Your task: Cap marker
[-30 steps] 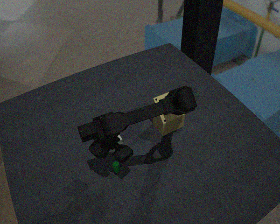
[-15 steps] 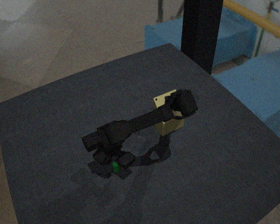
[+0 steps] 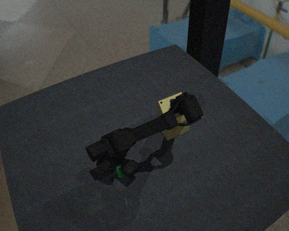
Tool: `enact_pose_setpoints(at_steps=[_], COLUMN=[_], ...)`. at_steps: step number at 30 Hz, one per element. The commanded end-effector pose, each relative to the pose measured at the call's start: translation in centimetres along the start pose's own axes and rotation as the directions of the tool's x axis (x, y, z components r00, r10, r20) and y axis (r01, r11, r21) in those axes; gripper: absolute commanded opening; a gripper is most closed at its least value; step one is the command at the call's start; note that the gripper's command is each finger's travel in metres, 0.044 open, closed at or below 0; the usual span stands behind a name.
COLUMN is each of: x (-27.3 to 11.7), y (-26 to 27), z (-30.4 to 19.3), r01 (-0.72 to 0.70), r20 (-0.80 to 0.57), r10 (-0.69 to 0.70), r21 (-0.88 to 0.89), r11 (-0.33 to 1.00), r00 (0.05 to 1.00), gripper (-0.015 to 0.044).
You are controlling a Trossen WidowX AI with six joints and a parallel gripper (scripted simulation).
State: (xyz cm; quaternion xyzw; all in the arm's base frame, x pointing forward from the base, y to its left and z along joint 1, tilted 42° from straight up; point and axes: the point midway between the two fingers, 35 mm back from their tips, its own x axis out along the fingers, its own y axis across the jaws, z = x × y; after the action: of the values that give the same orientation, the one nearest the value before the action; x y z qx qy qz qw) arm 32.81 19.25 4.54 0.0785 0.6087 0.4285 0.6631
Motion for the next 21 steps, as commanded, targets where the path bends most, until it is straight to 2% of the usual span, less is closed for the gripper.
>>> enact_pose_setpoints(at_steps=[1,19,21], x=[0.6,3.2,3.2], y=[0.0,0.1,0.1], z=[-0.1,-0.2,-0.2], r01=[-0.003,-0.005,-0.005], r20=[-0.001,-0.001,-0.001], r10=[0.003,0.005,0.005], r21=[0.003,0.005,0.005], r11=[1.000,1.000,1.000], r00=[1.000,1.000,1.000], gripper=[0.0239,0.0239,0.0187])
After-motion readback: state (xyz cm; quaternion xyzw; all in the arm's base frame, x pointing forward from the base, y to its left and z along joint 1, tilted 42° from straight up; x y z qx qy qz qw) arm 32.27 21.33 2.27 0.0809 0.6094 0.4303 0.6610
